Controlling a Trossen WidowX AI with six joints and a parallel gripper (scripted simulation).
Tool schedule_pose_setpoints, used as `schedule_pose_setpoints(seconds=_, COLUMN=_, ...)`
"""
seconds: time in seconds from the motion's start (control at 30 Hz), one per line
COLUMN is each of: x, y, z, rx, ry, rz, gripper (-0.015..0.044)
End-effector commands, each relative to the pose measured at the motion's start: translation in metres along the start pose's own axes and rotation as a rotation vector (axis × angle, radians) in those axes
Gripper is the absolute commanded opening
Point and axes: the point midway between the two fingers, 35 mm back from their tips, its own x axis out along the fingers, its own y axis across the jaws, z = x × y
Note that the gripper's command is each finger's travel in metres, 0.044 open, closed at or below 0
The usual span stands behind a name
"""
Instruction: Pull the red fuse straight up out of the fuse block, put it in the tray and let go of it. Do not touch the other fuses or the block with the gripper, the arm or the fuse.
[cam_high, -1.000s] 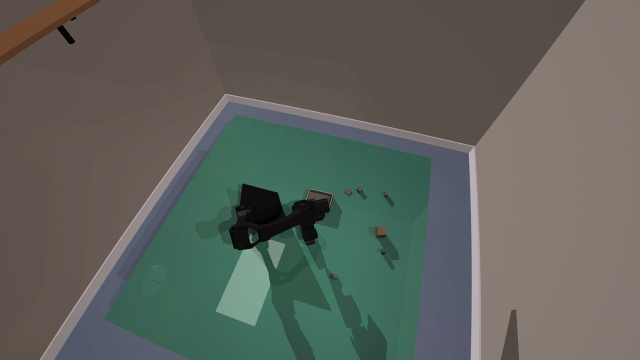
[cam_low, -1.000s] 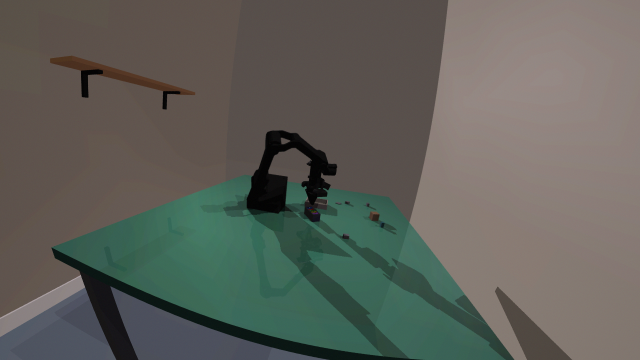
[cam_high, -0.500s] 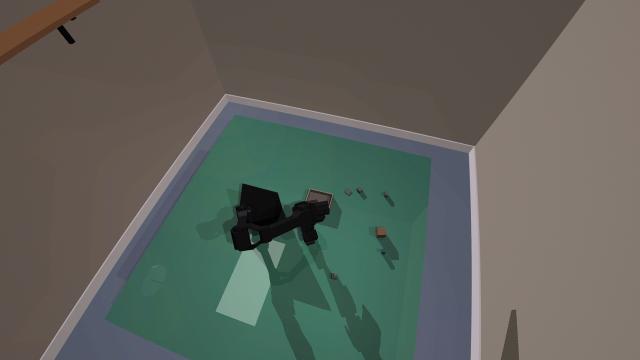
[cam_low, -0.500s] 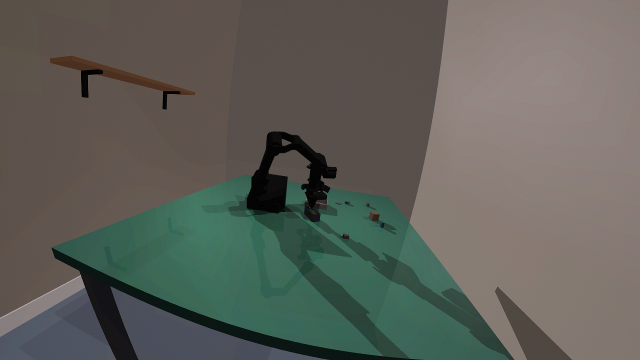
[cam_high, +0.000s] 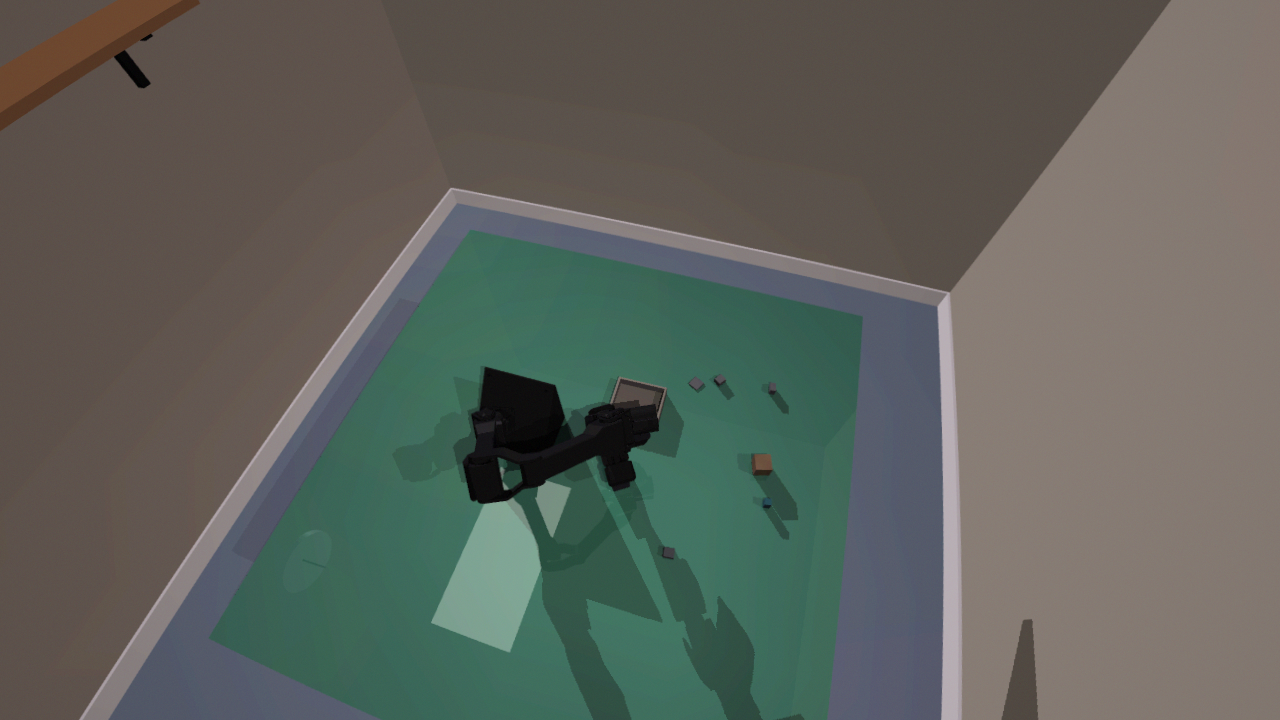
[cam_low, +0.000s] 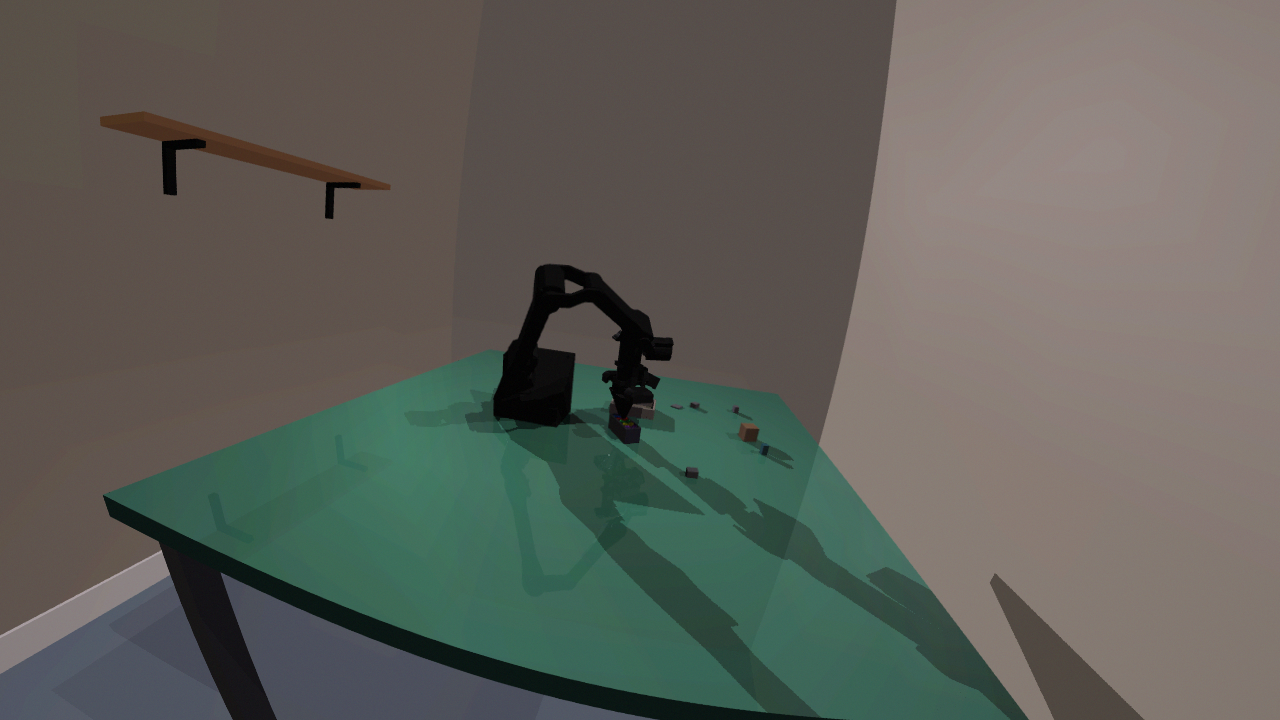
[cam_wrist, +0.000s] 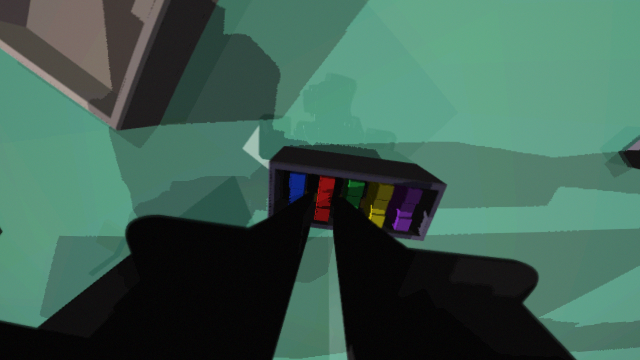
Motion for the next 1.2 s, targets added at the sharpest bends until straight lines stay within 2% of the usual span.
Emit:
schedule_pose_setpoints(seconds=0.0, x=0.0038, y=-0.0001, z=-0.0004, rx=-0.006, ry=0.002, rz=-0.004, gripper=0.0062)
schedule_pose_setpoints(seconds=0.27, x=0.0079, y=-0.0001, z=-0.0005, rx=-0.006, ry=0.002, rz=-0.004, gripper=0.0062)
schedule_pose_setpoints(seconds=0.6, x=0.0066, y=-0.0001, z=-0.0002, rx=0.0, ry=0.001, rz=0.0, gripper=0.0)
schedule_pose_setpoints(seconds=1.17, x=0.0005, y=0.0, z=0.0002, rx=-0.001, ry=0.0, rz=0.0, gripper=0.0)
